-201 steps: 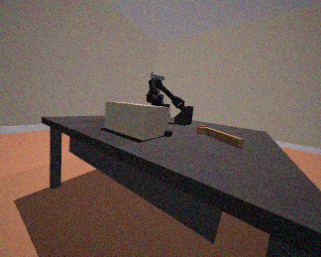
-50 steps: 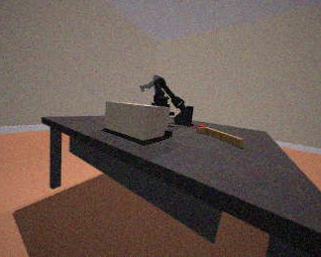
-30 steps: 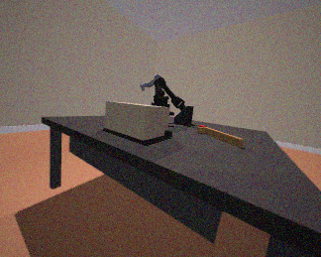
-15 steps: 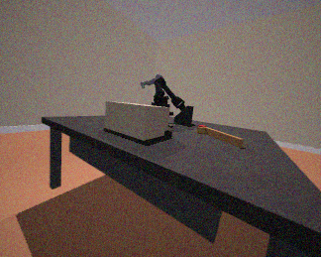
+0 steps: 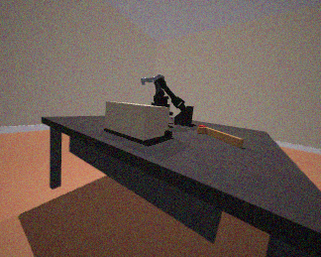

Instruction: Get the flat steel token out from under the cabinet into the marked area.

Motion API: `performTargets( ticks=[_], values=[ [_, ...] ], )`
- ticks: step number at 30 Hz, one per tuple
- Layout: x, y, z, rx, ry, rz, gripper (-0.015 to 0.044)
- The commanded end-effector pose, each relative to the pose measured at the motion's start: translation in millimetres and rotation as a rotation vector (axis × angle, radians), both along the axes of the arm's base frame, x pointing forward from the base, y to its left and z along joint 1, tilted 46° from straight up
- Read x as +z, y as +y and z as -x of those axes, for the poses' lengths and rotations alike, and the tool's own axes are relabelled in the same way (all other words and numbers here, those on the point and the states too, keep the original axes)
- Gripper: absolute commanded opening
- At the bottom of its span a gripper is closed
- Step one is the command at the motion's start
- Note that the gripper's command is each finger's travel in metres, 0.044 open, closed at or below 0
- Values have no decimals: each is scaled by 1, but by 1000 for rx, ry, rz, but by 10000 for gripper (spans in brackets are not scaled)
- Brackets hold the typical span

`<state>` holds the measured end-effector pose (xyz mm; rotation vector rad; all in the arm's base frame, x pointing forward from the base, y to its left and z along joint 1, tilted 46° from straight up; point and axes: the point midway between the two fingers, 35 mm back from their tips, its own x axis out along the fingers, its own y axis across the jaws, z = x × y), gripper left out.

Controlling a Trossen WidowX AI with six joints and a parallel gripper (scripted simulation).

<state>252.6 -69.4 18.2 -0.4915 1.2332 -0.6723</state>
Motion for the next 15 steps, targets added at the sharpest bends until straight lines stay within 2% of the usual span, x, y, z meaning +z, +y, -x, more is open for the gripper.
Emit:
performTargets(
  ticks=[1,15],
  values=[
    [2,0,-1,-28,-34,-8,0],
    [2,0,-1,-105,-111,-28,0]
  ],
)
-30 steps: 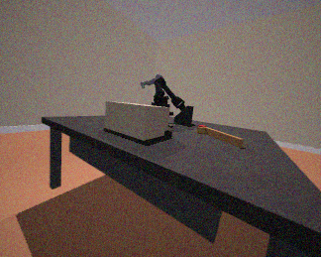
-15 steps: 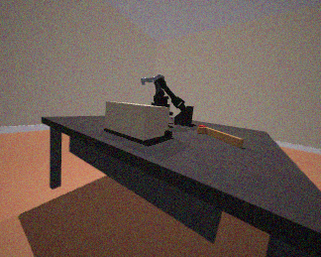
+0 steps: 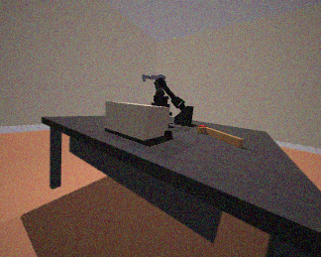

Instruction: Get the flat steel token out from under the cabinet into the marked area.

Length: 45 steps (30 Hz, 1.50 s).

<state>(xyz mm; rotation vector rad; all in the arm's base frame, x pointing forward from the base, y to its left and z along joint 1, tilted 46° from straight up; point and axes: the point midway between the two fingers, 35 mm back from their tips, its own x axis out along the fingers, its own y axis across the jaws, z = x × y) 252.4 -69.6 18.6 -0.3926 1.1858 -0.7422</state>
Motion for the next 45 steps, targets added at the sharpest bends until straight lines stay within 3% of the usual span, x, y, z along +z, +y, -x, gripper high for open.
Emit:
performTargets(
  ticks=[1,45],
  values=[
    [1,0,-1,-27,-33,-8,0],
    [-18,22,-9,-99,-105,-29,0]
  ],
)
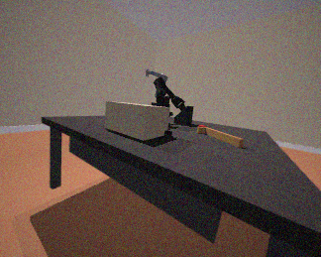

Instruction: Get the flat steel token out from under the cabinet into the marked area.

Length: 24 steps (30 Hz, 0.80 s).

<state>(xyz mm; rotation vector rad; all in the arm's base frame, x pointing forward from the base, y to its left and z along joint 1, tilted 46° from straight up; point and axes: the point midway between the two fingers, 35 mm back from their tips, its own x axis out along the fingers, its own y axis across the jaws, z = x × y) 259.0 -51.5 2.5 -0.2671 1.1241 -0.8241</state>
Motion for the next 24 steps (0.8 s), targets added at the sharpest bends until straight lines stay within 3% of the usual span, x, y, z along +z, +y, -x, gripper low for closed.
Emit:
performTargets(
  ticks=[1,24],
  values=[
    [-3,5,-3,4,-2,1,0],
    [-17,20,-8,2,-5,-1,0]
  ],
)
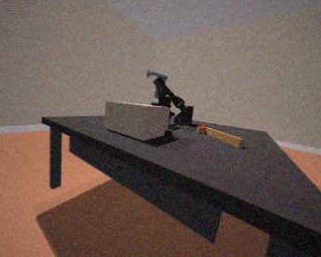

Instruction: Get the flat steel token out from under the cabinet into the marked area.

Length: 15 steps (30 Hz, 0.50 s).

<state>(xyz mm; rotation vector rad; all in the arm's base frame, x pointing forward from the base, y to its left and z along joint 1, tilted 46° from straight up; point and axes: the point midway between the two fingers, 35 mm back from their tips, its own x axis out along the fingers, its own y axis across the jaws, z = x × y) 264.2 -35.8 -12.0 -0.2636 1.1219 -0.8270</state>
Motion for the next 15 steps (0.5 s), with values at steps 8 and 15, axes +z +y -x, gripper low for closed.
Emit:
performTargets(
  ticks=[8,15],
  values=[
    [-7,10,-5,5,-2,-1,0],
    [-12,15,-6,5,-2,-2,0]
  ],
)
